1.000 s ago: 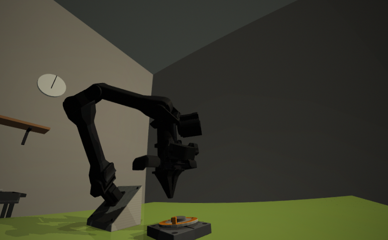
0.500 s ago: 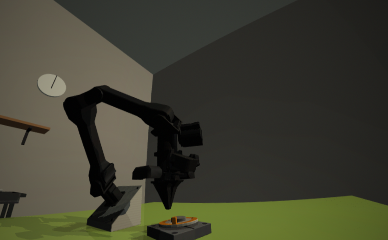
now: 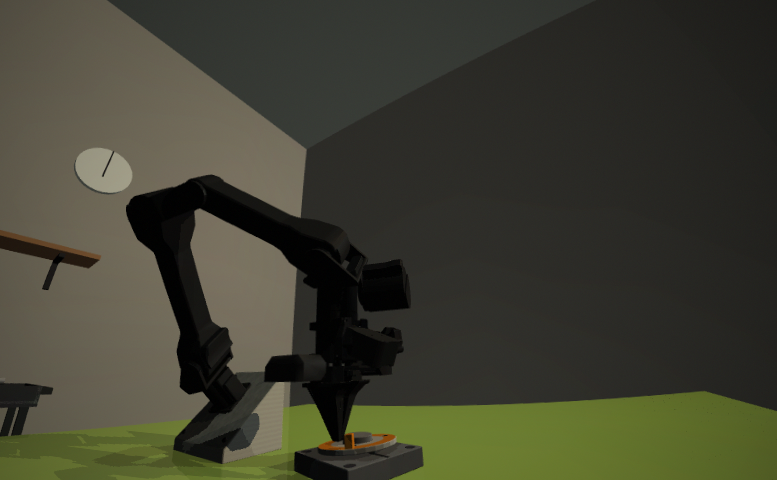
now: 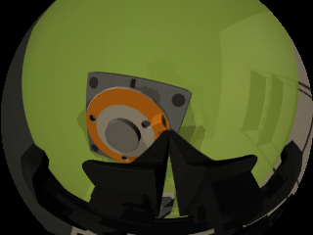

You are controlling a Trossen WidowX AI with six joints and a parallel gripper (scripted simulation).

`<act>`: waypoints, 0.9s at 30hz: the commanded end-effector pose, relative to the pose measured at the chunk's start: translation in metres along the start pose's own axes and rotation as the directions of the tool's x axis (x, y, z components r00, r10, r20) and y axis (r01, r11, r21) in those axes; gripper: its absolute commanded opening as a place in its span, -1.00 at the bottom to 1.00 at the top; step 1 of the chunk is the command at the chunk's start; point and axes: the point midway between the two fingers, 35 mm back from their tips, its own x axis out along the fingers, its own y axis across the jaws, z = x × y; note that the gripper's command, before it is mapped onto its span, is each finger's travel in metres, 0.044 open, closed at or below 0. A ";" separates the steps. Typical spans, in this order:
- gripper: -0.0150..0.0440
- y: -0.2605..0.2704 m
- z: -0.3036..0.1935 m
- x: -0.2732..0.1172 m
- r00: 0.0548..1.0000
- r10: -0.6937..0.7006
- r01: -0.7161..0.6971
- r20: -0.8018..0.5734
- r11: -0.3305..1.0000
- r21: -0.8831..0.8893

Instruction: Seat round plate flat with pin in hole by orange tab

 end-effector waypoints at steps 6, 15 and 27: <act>-0.49 0.002 0.012 0.001 1.000 -0.003 0.003 0.001 1.000 0.001; -0.49 0.008 0.021 0.002 1.000 -0.003 0.003 0.002 1.000 0.001; -0.49 0.018 0.032 -0.001 1.000 -0.003 0.003 0.002 1.000 0.002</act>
